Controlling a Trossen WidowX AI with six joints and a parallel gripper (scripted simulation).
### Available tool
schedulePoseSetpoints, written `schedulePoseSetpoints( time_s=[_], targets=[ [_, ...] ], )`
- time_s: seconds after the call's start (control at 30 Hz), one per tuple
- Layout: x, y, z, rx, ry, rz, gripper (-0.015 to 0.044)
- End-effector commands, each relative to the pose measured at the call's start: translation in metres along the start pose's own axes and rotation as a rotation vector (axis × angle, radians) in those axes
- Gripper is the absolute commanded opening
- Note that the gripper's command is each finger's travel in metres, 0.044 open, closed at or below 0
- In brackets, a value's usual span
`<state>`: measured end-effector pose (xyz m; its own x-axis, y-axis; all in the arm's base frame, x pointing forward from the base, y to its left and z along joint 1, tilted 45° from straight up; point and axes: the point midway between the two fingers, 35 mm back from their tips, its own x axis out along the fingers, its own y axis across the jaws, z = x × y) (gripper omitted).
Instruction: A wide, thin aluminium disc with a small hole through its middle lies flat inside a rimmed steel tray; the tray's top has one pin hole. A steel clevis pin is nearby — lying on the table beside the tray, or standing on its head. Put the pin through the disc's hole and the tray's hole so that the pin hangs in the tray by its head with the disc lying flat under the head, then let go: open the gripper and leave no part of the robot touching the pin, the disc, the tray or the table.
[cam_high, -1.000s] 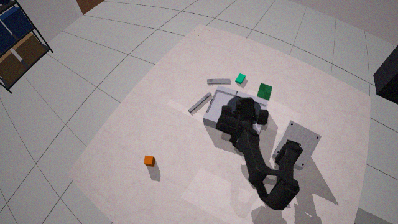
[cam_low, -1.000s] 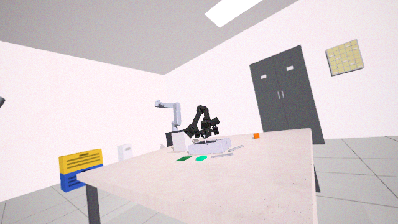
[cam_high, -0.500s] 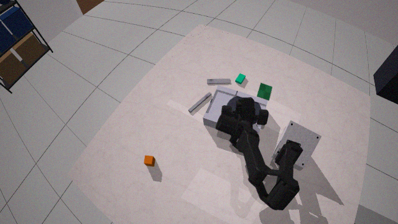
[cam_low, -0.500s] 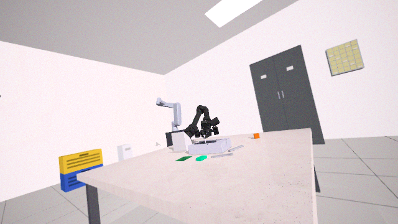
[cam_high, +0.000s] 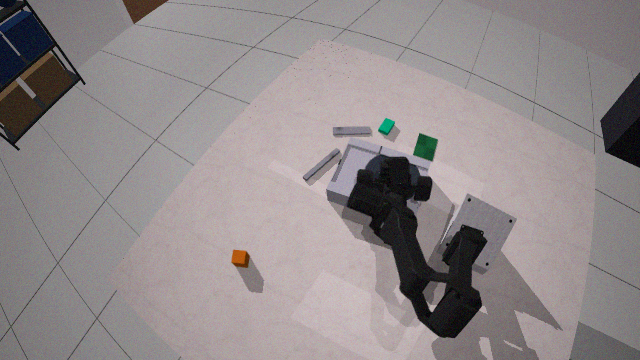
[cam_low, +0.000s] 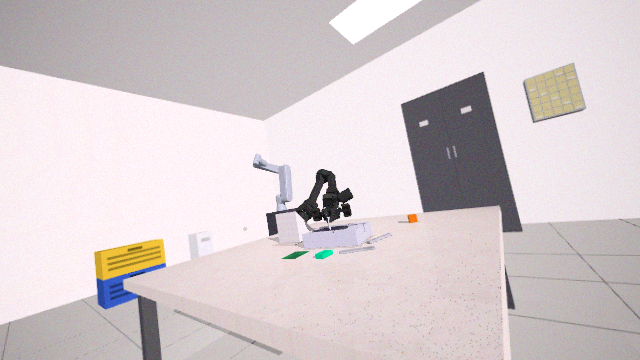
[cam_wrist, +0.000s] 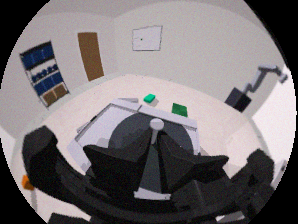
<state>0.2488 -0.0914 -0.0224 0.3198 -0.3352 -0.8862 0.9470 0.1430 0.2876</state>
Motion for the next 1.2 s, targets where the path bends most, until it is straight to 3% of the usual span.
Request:
schedulePoseSetpoints(
  time_s=[0.0, 1.17],
  targets=[
    [-0.0004, 0.0003, -0.0004, -0.003, 0.003, 0.001, 0.0000],
    [0.0000, 0.0068, -0.0012, -0.003, 0.003, 0.001, 0.0000]
  ],
)
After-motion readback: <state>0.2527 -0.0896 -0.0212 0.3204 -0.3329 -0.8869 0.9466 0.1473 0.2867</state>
